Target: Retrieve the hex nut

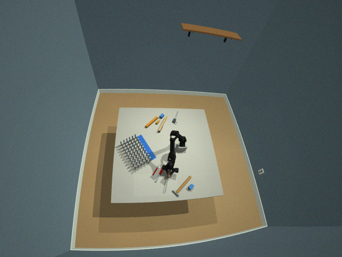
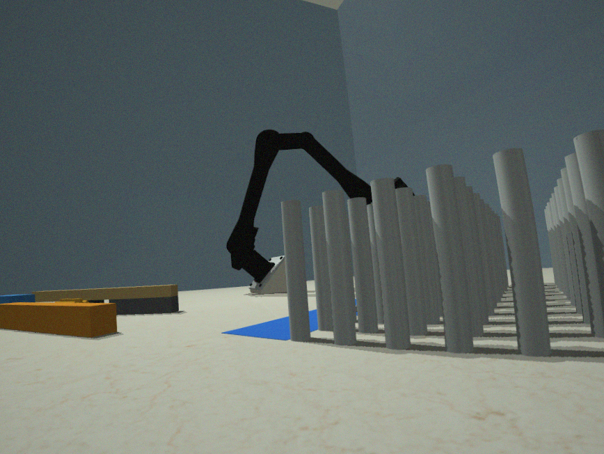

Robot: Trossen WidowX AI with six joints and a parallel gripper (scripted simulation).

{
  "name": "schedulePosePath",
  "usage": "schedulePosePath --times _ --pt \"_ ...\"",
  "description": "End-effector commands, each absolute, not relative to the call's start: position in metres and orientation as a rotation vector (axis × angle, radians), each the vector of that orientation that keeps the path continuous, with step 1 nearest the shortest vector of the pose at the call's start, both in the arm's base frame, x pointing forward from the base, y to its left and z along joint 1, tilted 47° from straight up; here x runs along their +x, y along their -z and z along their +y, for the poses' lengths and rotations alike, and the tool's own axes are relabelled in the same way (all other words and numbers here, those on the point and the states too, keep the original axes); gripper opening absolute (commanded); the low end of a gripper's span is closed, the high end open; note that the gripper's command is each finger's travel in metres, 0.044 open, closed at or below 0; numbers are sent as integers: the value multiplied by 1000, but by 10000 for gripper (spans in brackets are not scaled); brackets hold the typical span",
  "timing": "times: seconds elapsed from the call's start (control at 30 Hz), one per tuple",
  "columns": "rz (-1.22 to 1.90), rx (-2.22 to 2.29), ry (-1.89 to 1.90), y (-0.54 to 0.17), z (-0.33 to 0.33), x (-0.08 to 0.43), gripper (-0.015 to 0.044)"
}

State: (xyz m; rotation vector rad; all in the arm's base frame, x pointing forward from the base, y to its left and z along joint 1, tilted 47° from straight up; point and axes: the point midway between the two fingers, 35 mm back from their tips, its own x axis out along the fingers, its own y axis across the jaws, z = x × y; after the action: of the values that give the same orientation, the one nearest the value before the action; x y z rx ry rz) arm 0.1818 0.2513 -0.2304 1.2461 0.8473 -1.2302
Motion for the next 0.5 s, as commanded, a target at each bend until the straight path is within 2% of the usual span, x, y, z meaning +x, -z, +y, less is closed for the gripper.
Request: schedulePosePath --times 0.0,0.3,0.47 --pt "849 1247 1222 232 249 183 0" --pt "848 1247 1222 236 242 182 0" --pt "847 1246 1230 235 243 181 131"
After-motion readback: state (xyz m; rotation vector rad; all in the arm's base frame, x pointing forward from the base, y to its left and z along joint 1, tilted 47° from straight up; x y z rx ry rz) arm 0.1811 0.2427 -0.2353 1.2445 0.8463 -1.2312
